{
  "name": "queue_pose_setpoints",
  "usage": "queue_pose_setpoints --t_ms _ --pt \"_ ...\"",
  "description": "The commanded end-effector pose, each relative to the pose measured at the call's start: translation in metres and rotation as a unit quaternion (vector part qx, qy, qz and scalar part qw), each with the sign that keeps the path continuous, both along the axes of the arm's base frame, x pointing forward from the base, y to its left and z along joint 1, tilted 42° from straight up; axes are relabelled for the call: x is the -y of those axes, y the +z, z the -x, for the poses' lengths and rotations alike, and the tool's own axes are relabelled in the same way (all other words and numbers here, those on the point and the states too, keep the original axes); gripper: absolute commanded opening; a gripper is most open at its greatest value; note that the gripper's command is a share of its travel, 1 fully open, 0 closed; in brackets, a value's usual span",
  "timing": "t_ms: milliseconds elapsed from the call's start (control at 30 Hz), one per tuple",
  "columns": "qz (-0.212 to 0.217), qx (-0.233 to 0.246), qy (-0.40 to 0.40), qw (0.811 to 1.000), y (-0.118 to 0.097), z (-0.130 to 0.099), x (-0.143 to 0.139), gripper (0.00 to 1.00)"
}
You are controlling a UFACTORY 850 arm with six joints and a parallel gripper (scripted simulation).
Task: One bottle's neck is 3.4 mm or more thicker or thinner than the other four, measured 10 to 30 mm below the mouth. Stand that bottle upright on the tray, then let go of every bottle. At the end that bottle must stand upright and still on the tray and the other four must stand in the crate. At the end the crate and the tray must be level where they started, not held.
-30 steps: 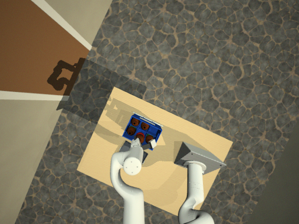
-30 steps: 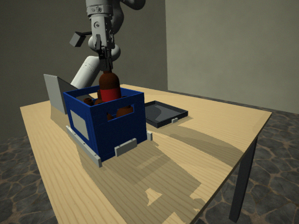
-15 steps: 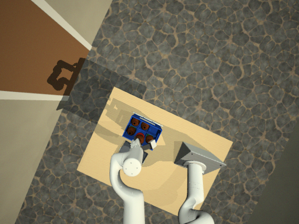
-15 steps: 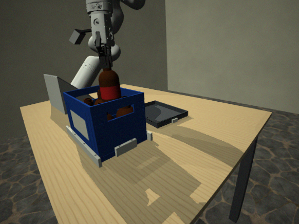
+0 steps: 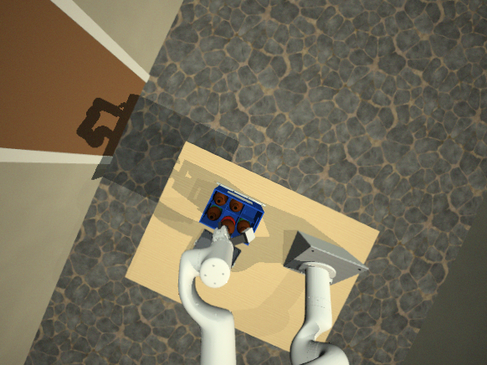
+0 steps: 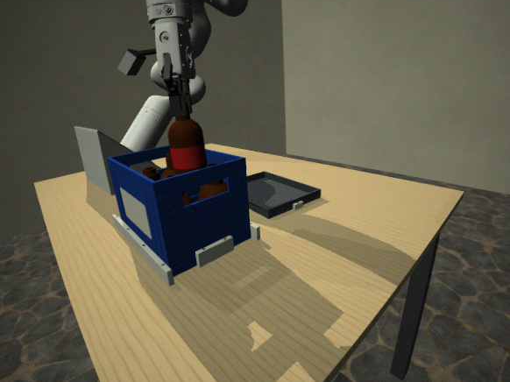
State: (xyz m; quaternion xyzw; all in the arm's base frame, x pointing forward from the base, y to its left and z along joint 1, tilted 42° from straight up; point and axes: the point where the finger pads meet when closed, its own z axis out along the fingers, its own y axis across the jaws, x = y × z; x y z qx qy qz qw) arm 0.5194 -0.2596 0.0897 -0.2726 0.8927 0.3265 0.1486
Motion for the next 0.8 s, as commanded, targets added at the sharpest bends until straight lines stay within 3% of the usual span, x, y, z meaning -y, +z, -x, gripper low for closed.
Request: queue_pose_setpoints --t_ms 0,767 --pt "0.001 0.001 0.0 1.0 0.0008 -0.0005 0.0009 0.0" --pt "0.001 0.001 0.0 1.0 0.0072 0.0003 0.0066 0.0"
